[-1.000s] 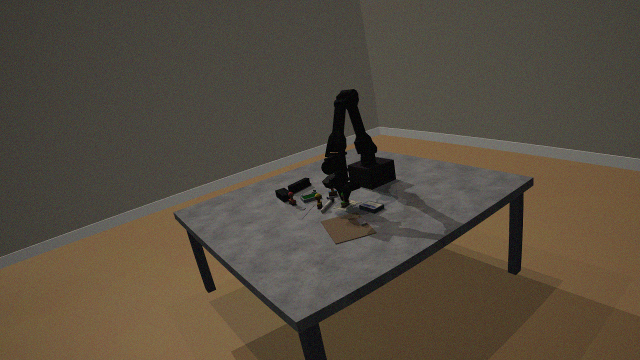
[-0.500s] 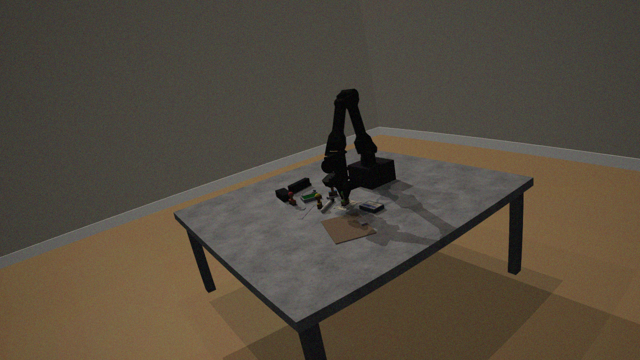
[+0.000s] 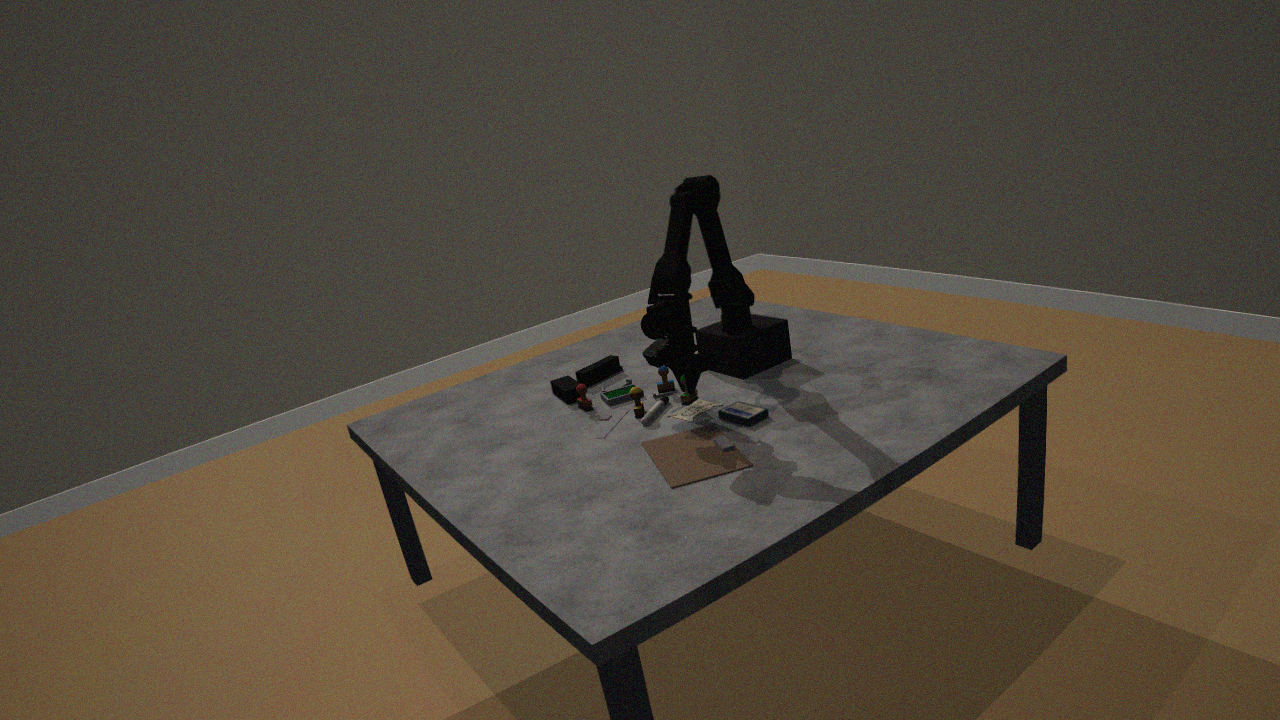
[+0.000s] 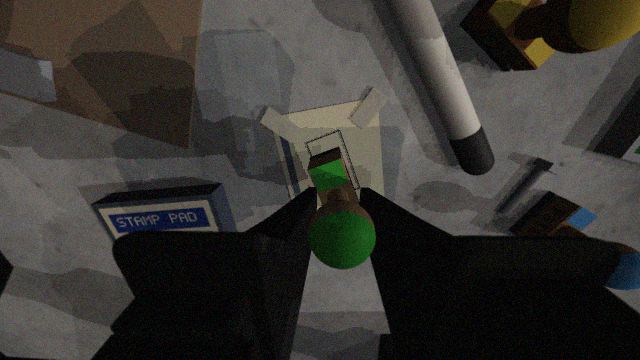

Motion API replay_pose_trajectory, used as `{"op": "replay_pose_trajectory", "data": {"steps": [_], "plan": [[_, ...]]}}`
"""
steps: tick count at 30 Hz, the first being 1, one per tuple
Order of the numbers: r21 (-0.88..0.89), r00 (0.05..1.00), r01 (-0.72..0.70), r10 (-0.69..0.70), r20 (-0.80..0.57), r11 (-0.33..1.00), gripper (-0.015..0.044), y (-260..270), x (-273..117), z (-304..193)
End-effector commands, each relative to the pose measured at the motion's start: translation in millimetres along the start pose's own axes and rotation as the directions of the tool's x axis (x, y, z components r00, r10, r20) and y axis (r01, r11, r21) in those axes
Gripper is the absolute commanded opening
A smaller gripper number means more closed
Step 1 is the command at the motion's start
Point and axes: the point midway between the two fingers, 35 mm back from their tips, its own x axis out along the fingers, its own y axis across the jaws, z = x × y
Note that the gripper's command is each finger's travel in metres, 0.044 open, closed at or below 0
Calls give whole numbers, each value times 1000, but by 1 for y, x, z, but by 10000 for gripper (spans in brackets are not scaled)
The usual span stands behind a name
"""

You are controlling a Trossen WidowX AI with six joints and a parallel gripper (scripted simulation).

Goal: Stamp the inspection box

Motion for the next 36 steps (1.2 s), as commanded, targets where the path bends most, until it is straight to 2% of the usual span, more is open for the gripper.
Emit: {"op": "replay_pose_trajectory", "data": {"steps": [1,27,36], "plan": [[4,1000,-1,1,9,1000,0,1,-10,3],[4,1000,-1,1,9,1000,0,0,-47,2],[3,1000,-2,2,11,1000,0,9,-51,33]]}}
